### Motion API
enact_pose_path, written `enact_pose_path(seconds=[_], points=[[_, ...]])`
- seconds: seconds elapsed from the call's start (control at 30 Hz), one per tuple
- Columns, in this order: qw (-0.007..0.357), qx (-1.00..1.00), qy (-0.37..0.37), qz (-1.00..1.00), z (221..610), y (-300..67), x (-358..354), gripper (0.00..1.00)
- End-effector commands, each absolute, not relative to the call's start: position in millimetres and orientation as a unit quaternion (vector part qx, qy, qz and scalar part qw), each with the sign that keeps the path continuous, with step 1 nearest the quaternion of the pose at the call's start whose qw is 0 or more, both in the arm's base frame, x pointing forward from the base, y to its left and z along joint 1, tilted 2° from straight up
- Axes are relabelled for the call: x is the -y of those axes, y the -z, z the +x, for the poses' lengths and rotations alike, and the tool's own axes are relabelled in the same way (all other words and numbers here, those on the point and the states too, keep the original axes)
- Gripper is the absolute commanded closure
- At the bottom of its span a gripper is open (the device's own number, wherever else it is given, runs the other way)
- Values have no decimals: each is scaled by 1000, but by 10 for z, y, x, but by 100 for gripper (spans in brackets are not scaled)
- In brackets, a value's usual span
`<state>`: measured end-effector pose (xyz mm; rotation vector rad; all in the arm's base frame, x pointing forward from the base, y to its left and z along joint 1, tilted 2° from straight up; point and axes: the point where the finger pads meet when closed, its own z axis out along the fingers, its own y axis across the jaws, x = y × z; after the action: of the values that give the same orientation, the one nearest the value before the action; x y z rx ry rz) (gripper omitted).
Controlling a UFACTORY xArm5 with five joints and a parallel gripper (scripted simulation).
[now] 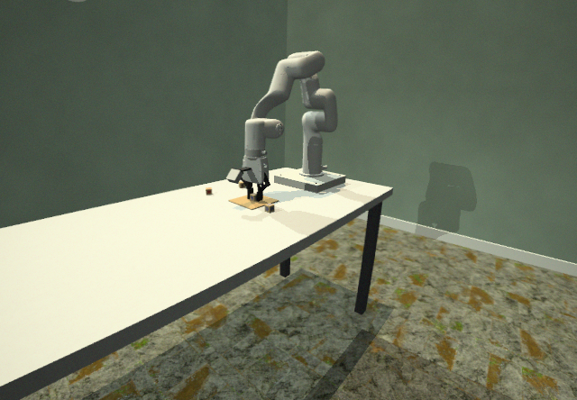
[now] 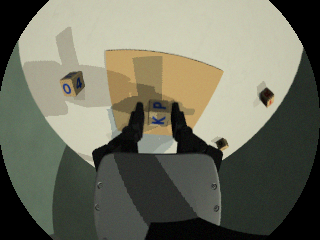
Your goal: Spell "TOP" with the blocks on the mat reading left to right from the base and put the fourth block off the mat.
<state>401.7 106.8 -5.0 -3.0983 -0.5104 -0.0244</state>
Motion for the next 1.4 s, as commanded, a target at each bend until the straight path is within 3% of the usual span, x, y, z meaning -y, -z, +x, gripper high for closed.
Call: enact_pose_path(seconds=[0.0, 0.37, 0.4, 1.37], points=[[1, 163, 9, -987, 4030, 39, -1072, 58], [1, 163, 9, -987, 4030, 39, -1072, 58], [1, 163, 9, -987, 4030, 39, -1072, 79], [1, 163, 9, -987, 4030, 39, -1072, 79]])
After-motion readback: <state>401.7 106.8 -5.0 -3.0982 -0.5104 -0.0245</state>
